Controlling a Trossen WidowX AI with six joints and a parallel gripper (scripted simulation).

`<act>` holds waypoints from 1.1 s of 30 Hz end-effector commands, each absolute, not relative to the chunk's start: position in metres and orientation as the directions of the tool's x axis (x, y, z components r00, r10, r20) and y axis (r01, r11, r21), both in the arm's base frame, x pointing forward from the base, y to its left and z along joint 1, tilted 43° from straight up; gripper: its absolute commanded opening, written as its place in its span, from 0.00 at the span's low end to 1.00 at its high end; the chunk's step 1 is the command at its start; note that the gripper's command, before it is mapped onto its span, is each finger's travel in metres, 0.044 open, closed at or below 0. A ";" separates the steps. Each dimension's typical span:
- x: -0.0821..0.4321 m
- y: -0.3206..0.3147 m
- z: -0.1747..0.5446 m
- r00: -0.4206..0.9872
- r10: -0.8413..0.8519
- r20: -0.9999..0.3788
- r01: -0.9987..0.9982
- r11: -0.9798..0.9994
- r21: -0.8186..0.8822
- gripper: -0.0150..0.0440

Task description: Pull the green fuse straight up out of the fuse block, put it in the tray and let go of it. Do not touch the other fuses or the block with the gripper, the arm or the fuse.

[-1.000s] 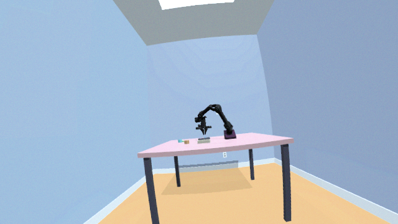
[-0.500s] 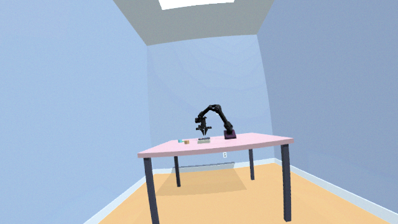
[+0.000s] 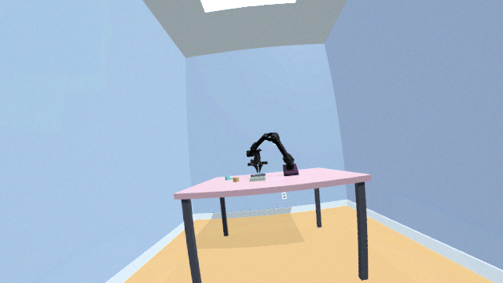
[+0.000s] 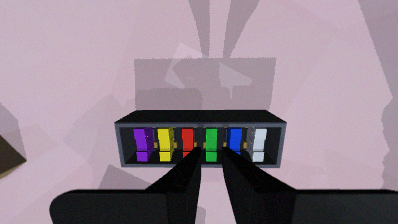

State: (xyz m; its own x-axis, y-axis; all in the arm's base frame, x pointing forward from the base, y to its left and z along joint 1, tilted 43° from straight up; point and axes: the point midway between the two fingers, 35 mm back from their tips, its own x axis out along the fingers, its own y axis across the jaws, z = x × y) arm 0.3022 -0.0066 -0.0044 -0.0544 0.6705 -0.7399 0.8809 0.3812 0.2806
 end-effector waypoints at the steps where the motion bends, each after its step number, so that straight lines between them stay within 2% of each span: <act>1: 0.300 -0.002 -0.008 -0.059 0.675 -0.736 0.884 0.377 0.275 0.38; 33: 0.299 0.008 -0.018 -0.059 0.675 -0.735 0.884 0.377 0.275 0.38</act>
State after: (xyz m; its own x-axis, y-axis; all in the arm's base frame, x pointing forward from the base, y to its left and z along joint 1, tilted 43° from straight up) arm 0.3009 0.0058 -0.0165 -0.0553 0.6715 -0.7389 0.8806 0.3816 0.2808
